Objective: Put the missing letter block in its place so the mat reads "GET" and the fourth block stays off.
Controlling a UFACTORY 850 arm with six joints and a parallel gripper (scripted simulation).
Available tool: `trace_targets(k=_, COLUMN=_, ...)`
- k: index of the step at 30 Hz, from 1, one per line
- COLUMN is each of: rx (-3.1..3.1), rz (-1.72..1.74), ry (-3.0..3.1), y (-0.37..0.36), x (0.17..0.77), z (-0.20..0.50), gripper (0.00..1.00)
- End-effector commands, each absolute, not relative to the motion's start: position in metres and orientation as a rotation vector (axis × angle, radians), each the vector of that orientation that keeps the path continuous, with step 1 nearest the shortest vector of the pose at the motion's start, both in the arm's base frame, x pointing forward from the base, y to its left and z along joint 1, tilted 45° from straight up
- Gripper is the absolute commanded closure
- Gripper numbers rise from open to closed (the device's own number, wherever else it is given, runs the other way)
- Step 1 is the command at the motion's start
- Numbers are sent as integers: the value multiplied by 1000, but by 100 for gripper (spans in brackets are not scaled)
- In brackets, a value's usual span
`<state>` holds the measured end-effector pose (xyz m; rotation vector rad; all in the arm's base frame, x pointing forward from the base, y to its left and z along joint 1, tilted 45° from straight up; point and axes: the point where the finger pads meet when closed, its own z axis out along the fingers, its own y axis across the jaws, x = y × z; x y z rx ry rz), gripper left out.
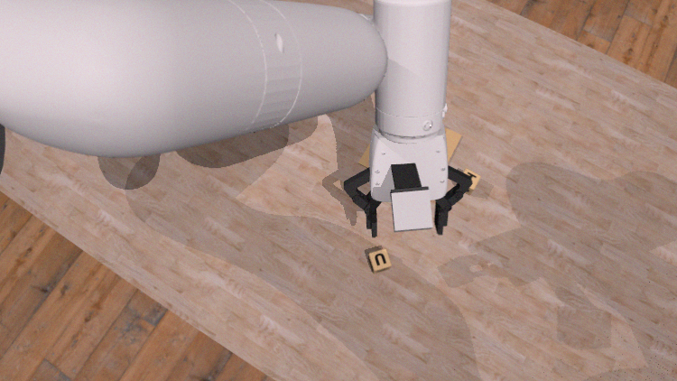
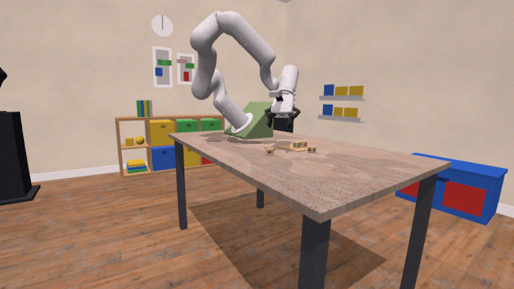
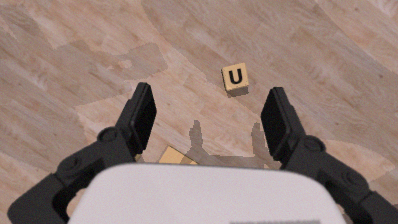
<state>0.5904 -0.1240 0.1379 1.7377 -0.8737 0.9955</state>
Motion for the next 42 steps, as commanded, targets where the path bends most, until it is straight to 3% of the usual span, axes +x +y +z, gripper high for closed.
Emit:
trace_targets(k=1, rx=1725, rz=958, ry=-973, y=-119, x=595, z=129, gripper=0)
trace_targets(k=28, rx=1662, rz=694, ry=-1814, y=-1, x=649, z=38, gripper=0)
trace_targets(k=42, rx=1661, rz=689, ry=-1827, y=1, x=650, z=36, gripper=0)
